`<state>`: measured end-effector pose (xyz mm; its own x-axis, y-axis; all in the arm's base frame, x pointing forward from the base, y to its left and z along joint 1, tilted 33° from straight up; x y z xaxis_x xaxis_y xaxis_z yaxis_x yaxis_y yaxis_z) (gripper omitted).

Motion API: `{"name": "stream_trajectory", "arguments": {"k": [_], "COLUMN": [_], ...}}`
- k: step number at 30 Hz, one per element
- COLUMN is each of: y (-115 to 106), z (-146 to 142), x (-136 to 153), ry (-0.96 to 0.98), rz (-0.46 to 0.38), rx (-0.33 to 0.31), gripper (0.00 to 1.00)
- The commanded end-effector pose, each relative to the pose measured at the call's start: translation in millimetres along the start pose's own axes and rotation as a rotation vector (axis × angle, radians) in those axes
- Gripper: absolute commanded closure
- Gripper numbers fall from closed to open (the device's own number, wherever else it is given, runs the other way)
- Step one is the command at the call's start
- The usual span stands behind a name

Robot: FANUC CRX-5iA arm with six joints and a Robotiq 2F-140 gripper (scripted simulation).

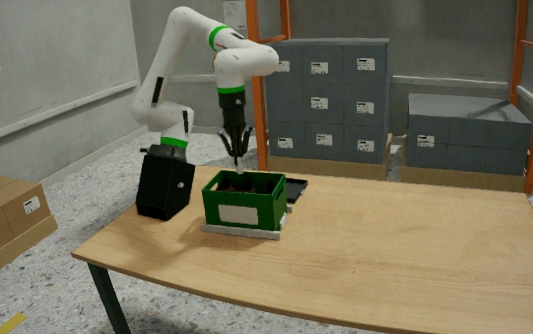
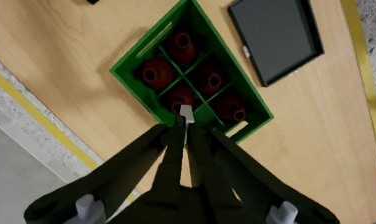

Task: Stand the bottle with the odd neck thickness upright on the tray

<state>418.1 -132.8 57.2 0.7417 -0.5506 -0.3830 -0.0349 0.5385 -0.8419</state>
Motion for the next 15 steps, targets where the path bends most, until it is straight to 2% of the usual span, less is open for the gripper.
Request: {"name": "stream_trajectory", "arguments": {"k": [1,4,9,10,15], "y": [-1.2,-0.5,-0.4,-0.4,-0.4], "z": [27.4,43.0,44.8,44.8,44.8], "x": [-31.8,-53.7,-56.4,-56.4,-56.4], "ry": [-0.001,-0.001,-0.001,-0.001,-0.001], "rz": [-0.003,-0.002,-0.002,-0.002,-0.002], "rx": [0.0,0.0,0.0,0.0,0.0], "gripper": [0.9,0.9,0.9,0.56,0.56]}}
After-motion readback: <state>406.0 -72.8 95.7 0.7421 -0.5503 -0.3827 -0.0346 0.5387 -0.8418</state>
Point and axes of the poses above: the point where the finger pads meet when closed, its own y axis out along the fingers, its own z axis across the jaws, x = y × z, the point moved 7 cm from there along -y, back along the fingers, and after that the axes turned 8 degrees about y, right-handed, at the moved point
